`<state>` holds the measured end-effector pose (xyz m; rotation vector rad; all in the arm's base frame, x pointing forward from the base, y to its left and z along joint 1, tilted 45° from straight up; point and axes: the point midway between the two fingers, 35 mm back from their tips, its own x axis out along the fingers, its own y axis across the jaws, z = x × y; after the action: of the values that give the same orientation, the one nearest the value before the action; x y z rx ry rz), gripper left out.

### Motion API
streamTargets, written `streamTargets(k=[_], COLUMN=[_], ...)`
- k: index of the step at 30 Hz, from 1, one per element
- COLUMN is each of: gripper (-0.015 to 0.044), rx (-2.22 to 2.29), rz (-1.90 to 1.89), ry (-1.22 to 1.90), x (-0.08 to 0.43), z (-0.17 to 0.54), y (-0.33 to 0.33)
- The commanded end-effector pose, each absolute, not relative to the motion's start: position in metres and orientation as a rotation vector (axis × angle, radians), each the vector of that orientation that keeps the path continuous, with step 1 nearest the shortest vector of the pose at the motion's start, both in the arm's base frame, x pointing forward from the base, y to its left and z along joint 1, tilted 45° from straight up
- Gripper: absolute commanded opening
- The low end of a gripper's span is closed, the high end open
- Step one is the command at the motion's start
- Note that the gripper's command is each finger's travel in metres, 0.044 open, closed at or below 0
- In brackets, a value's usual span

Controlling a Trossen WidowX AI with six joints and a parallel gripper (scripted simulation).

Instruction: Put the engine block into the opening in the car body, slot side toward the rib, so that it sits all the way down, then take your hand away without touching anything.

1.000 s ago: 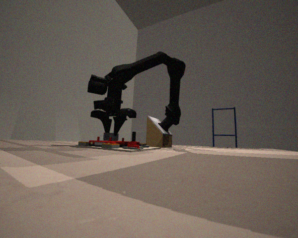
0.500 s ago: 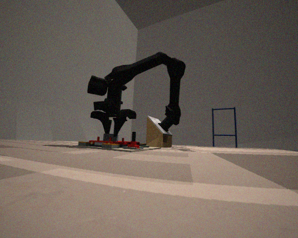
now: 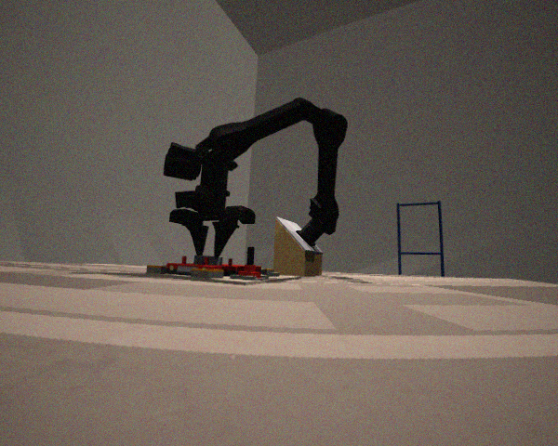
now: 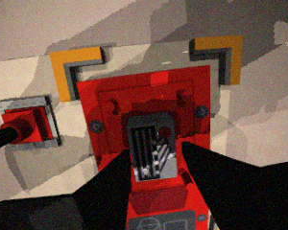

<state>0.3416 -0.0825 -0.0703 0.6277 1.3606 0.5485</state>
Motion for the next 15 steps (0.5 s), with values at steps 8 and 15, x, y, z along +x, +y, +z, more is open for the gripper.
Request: streamTargets(k=[8, 15], gripper=[0.0440, 0.0440], rx=[0.627, 0.627], rz=[0.548, 0.548], ry=[1.360, 1.360], x=[0.3416, 0.3416], z=[-0.0701, -0.0701], y=[-0.0827, -0.0827])
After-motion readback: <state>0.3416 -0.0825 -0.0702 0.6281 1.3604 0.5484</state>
